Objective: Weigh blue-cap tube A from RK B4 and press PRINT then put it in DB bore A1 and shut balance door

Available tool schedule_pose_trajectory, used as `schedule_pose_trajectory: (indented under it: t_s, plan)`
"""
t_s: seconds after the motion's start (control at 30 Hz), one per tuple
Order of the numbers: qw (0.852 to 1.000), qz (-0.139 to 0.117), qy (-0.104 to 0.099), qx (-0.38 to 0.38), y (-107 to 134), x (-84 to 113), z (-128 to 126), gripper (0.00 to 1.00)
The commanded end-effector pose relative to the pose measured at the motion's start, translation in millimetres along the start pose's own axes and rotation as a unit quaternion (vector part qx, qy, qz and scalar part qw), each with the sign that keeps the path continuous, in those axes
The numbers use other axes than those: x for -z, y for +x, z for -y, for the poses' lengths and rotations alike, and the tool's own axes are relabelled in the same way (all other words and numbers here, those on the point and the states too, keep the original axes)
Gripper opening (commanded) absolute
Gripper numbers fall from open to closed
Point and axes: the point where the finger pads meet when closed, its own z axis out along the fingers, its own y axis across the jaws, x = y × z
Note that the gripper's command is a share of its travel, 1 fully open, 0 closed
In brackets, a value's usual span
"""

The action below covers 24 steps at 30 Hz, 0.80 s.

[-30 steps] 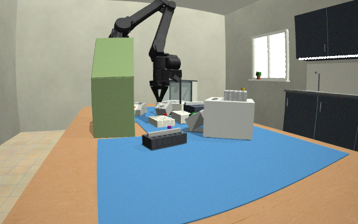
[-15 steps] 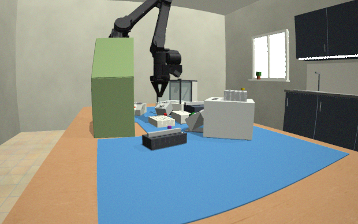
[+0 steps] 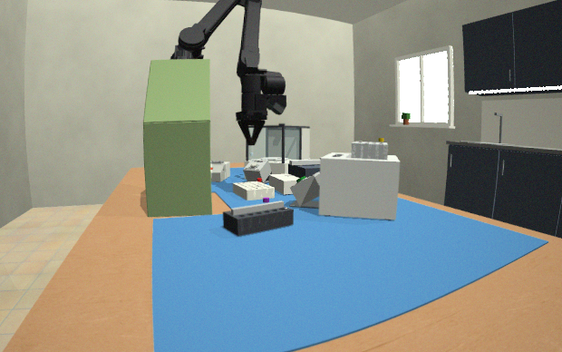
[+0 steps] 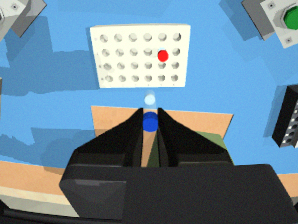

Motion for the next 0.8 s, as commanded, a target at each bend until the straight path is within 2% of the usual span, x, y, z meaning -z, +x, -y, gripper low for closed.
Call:
schedule_pose_trajectory:
  t_s: [0.0,0.77]
  plan:
    - [1.000,-0.001,-0.002,0.002,4.2,9.8,-0.2,0.09]
    - [1.000,0.003,-0.001,0.005,-1.6,40.9,1.3,0.09]
